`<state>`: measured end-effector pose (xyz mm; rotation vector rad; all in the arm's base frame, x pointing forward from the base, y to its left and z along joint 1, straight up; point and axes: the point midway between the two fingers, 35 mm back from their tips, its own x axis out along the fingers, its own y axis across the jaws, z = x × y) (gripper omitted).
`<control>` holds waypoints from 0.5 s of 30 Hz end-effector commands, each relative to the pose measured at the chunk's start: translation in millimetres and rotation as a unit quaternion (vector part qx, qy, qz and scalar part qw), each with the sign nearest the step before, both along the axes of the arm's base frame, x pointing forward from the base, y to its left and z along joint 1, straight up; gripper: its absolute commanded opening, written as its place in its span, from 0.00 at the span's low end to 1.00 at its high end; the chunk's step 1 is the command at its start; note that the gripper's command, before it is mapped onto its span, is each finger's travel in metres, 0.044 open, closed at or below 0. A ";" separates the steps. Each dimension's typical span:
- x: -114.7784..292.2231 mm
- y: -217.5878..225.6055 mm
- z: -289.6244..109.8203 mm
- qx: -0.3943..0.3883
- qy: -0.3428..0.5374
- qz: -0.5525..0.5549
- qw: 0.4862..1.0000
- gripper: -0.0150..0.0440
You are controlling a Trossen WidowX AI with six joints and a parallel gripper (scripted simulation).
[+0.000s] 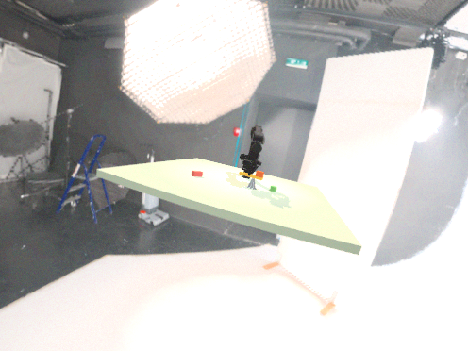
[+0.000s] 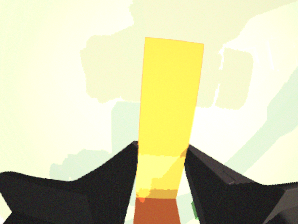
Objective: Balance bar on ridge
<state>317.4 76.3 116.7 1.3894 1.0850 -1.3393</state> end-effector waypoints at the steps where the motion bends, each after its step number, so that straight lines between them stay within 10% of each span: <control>1: -1.2 -0.5 -0.1 -0.001 0.003 0.000 1.000 0.25; 15: -1.1 -0.6 0.4 -0.001 0.003 0.000 1.000 0.25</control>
